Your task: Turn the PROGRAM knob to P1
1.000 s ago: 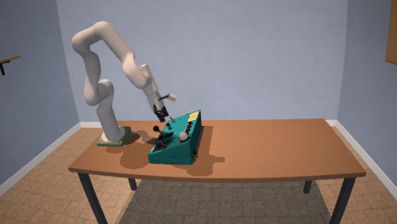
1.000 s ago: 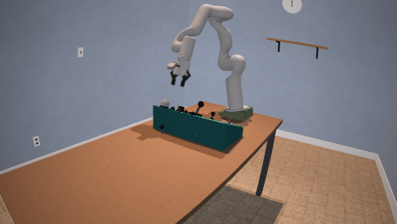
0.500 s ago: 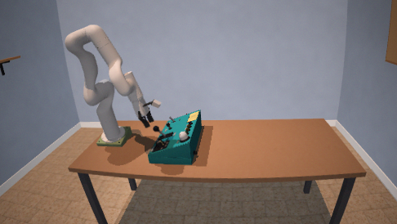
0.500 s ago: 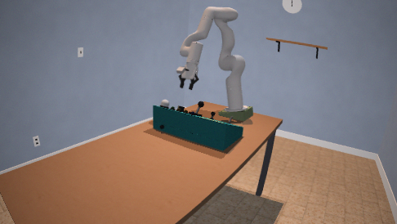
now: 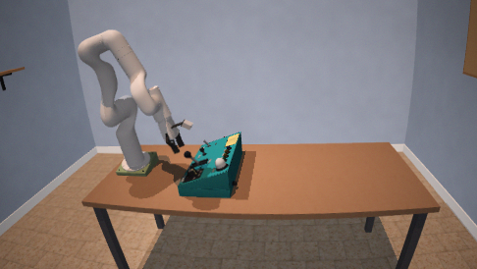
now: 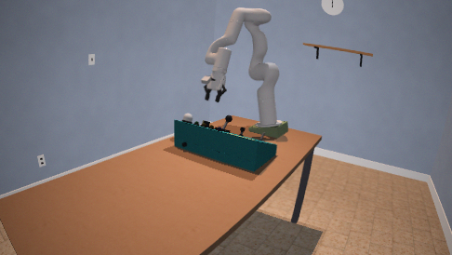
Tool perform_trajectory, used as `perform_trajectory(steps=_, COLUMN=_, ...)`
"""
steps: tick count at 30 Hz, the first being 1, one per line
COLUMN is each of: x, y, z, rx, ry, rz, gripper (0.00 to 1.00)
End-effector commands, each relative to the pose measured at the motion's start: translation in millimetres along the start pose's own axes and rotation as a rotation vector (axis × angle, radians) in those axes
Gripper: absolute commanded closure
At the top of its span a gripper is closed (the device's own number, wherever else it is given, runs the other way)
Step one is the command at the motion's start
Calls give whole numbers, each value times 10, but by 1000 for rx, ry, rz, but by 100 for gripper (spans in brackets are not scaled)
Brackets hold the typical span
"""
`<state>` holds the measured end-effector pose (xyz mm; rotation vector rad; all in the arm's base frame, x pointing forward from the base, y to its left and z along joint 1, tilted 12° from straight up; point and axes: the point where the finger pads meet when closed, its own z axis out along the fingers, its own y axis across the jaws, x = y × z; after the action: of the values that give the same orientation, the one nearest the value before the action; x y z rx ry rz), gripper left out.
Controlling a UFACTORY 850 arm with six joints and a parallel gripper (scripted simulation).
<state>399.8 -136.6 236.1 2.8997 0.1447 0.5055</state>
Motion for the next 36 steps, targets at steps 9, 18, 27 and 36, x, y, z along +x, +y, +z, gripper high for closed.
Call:
perform_trajectory(steps=9, x=8, y=3, z=-4, rx=-1, ry=2, rz=0, gripper=24)
perform_trajectory(steps=18, x=8, y=4, z=2, rx=-1, ry=2, rz=0, gripper=24)
perform_trajectory(steps=27, x=8, y=4, z=47, rx=0, ry=2, rz=0, gripper=24)
perform_trajectory(steps=36, x=9, y=4, z=155, rx=0, ry=2, rz=0, gripper=24)
